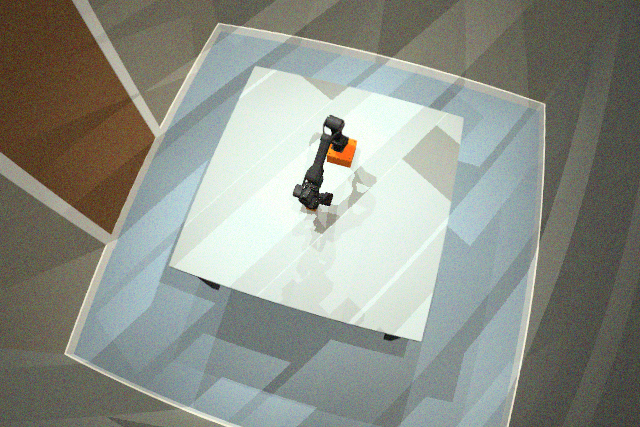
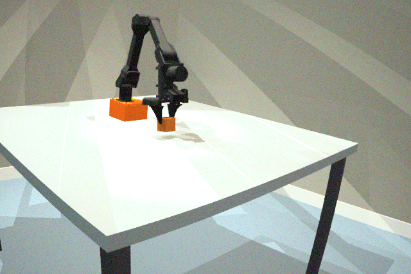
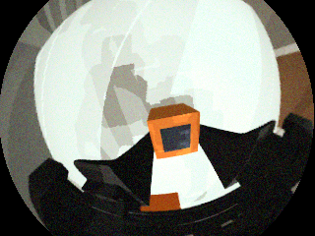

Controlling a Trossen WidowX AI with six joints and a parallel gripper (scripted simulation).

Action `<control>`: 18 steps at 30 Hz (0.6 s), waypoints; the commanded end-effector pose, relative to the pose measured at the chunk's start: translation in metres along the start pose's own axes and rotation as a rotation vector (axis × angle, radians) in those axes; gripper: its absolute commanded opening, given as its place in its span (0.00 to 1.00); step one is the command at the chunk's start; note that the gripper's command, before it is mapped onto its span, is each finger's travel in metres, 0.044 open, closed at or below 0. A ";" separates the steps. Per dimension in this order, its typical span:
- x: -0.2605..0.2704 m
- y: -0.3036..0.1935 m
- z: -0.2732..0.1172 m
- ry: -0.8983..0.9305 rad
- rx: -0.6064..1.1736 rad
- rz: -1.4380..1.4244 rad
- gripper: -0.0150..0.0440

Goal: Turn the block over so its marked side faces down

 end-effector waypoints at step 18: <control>0.001 -0.018 0.002 -0.009 -0.351 -0.004 0.25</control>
Point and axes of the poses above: the point midway between the two fingers, 35 mm back from their tips, its own z axis out along the fingers, its own x axis across the jaws, y = z × x, the point moved 4 cm from there along -z, back along the fingers, and after that the axes turned 2 degrees about -z, right-handed, at the moved point
